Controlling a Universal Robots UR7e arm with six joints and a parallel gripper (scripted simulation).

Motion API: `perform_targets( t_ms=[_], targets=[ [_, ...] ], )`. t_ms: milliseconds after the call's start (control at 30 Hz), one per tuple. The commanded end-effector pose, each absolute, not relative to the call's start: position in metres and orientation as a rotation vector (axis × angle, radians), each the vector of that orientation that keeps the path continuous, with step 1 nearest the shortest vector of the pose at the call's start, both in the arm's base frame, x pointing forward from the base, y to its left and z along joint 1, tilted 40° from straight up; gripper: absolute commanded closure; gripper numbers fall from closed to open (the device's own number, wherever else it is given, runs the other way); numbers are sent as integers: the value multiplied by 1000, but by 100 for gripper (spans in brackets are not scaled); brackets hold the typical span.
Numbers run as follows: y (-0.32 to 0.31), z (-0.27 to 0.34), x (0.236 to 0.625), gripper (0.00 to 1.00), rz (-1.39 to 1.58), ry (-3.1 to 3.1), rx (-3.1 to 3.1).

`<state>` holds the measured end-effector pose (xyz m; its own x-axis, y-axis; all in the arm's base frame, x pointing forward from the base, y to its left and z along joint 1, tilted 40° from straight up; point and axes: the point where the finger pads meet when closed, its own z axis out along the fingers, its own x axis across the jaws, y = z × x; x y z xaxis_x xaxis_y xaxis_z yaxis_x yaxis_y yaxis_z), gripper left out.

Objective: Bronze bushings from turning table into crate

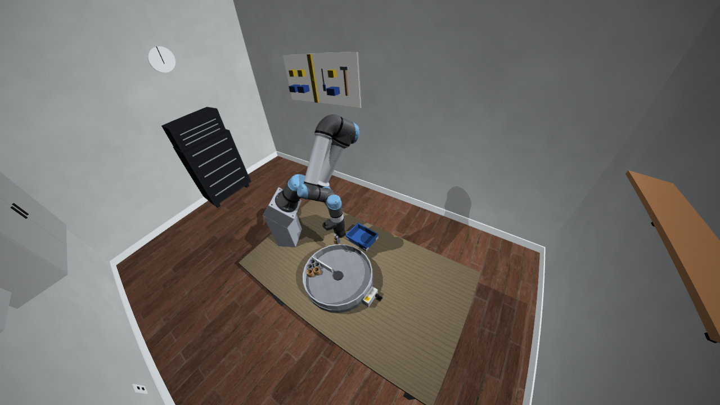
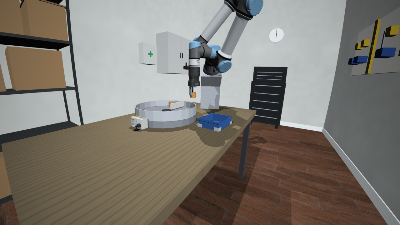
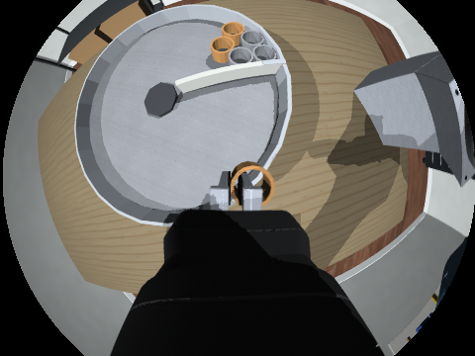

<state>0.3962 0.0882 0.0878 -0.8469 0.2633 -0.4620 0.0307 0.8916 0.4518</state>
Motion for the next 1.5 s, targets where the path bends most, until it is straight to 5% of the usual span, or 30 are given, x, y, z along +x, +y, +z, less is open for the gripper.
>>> perform_targets(
  t_ms=[0, 167, 567, 733, 1467],
  targets=[
    [88, 88, 396, 100, 591, 2528, 214],
    [143, 106, 384, 100, 592, 2527, 212],
    [143, 106, 384, 100, 592, 2527, 212],
    [197, 123, 371, 100, 593, 2527, 211],
    [252, 141, 358, 100, 595, 2527, 209]
  ],
)
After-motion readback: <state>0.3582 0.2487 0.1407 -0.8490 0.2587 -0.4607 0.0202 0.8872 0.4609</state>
